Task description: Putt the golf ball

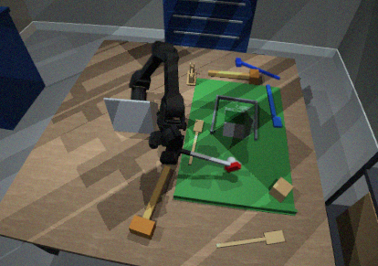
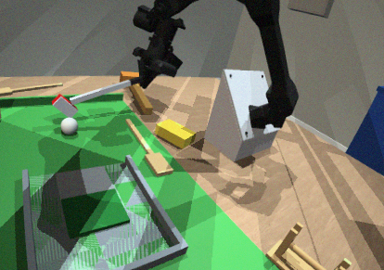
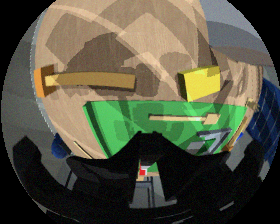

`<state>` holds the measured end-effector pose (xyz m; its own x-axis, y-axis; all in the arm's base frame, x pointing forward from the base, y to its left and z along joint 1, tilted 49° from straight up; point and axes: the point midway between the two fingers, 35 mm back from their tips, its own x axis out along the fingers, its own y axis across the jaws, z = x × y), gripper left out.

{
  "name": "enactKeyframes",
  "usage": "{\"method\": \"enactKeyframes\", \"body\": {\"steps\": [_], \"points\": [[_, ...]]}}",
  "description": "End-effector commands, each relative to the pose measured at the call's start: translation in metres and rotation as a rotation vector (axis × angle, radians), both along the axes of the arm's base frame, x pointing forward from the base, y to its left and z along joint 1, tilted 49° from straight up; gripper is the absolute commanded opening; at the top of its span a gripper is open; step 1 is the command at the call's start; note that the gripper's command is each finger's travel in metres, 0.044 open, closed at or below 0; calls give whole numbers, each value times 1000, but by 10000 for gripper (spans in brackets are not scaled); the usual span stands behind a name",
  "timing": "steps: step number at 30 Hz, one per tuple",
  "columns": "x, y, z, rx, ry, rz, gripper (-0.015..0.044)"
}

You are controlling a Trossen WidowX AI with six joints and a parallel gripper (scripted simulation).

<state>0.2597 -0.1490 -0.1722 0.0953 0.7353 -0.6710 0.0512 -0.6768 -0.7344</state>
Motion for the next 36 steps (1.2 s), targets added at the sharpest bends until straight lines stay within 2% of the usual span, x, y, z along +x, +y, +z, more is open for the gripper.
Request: {"method": "enactKeyframes", "body": {"steps": [1, 20, 36], "points": [[2, 1, -1, -3, -10, -13, 0], [-2, 22, -20, -2, -11, -13, 0], [-1, 10, -30, -5, -10, -8, 0]]}}
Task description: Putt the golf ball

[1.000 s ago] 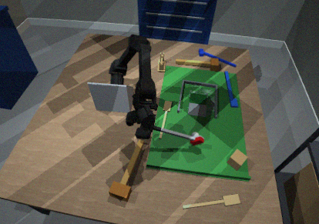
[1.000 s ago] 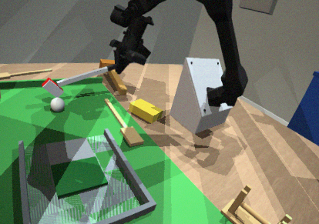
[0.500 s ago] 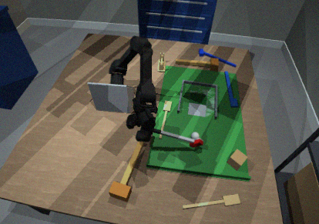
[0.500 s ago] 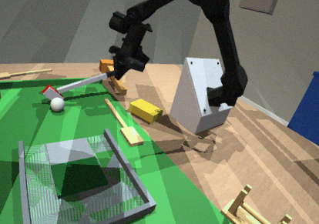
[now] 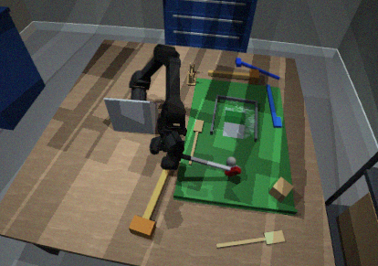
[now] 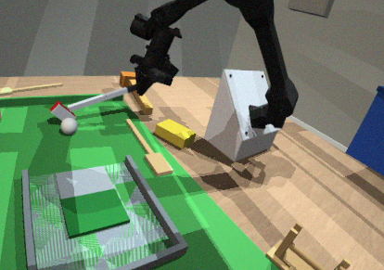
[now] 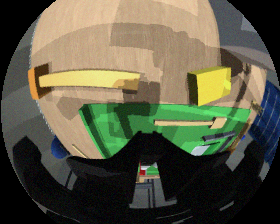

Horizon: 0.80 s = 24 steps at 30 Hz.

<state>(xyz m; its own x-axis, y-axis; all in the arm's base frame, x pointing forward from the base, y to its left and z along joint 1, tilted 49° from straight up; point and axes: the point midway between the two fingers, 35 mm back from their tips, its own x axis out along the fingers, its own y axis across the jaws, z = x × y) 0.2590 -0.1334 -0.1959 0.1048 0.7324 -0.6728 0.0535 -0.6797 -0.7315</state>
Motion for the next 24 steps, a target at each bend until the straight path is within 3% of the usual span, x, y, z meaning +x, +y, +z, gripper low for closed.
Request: {"method": "enactKeyframes", "body": {"steps": [1, 12, 24], "points": [[0, -8, -9, -2, -2, -4, 0], [2, -12, -15, 1, -7, -9, 0], [-7, 79, 80, 9, 0, -7, 0]]}}
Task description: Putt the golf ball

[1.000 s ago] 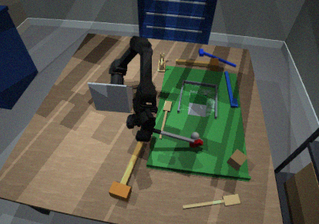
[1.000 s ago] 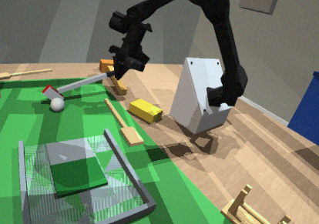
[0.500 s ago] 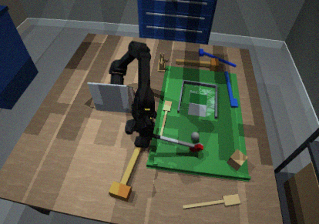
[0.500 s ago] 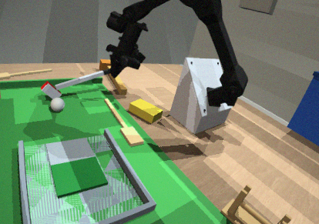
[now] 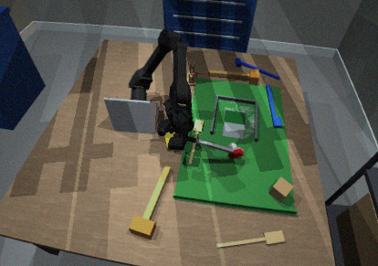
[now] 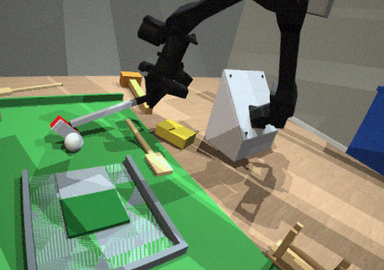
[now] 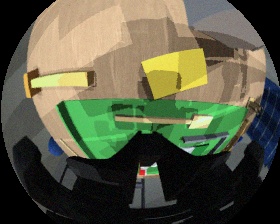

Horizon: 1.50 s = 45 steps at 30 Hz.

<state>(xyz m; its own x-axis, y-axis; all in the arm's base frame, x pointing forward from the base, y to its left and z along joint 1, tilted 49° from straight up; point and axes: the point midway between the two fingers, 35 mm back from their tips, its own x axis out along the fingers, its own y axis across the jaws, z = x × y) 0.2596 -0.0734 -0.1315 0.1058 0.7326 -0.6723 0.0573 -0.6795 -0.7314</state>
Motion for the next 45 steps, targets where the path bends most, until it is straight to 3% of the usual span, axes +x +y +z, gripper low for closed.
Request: {"method": "enactKeyframes", "body": {"steps": [1, 16, 45], "points": [[-8, 21, 17, 10, 4, -9, 0], [1, -23, 57, 7, 4, -9, 0], [1, -18, 52, 6, 7, -11, 0]]}}
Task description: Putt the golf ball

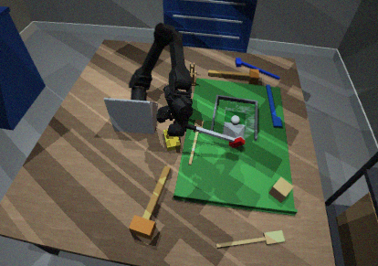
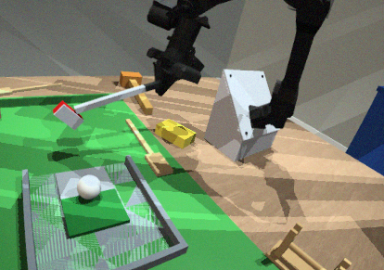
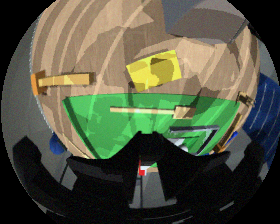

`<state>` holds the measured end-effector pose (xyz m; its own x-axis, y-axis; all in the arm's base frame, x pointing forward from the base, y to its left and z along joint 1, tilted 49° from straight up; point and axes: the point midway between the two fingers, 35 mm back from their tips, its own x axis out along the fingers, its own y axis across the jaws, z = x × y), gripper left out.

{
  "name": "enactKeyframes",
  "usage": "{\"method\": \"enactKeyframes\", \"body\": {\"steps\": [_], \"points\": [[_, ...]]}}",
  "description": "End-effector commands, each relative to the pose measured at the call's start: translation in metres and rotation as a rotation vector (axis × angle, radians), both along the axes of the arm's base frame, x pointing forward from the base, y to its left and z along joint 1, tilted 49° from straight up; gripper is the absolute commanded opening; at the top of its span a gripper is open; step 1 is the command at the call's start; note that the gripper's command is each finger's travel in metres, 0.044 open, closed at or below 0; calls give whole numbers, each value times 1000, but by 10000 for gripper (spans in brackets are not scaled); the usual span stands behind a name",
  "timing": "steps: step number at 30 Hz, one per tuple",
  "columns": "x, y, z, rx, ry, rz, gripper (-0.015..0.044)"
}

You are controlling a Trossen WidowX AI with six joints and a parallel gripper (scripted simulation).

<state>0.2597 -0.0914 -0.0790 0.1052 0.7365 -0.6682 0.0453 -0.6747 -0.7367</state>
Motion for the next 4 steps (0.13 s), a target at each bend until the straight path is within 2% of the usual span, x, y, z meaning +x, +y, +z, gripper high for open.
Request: {"method": "enactKeyframes", "body": {"steps": [1, 4], "points": [[1, 0, 0, -1, -2, -4, 0], [1, 0, 0, -1, -2, -4, 0]]}}
